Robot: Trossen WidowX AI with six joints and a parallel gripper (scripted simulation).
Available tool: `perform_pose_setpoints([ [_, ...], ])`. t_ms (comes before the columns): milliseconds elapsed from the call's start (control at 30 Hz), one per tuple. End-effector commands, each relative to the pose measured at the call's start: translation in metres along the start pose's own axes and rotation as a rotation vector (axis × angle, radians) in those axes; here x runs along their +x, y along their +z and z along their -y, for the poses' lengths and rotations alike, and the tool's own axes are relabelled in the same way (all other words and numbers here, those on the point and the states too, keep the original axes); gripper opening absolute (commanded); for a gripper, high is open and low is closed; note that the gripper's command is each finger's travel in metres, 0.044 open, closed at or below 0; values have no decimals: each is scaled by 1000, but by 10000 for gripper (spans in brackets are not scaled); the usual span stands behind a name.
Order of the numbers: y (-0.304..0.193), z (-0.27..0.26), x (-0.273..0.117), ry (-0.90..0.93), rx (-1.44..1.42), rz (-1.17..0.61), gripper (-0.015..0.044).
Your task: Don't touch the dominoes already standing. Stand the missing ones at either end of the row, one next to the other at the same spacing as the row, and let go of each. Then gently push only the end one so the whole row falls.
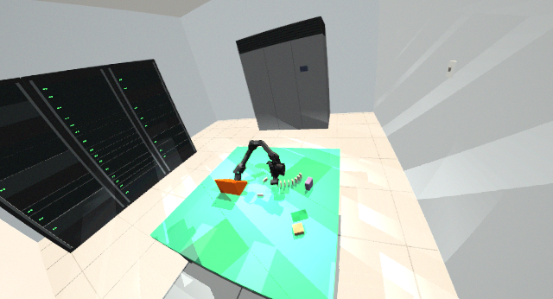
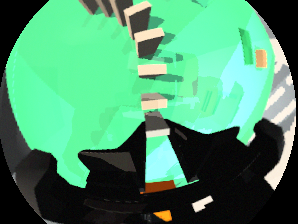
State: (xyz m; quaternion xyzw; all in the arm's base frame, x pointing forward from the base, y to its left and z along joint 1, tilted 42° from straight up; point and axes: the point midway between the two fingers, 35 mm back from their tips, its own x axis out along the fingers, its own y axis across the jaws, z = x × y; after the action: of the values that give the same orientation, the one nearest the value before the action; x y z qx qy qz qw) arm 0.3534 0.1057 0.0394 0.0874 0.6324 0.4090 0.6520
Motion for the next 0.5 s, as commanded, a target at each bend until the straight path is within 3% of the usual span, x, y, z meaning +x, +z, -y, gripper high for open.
perform_pose_setpoints([
  [0, -2, -2, 3, 7, 7, -4, 107],
  [33, -2, -2, 3, 7, 7, -4, 107],
  [467, -2, -2, 3, 7, 7, -4, 440],
])
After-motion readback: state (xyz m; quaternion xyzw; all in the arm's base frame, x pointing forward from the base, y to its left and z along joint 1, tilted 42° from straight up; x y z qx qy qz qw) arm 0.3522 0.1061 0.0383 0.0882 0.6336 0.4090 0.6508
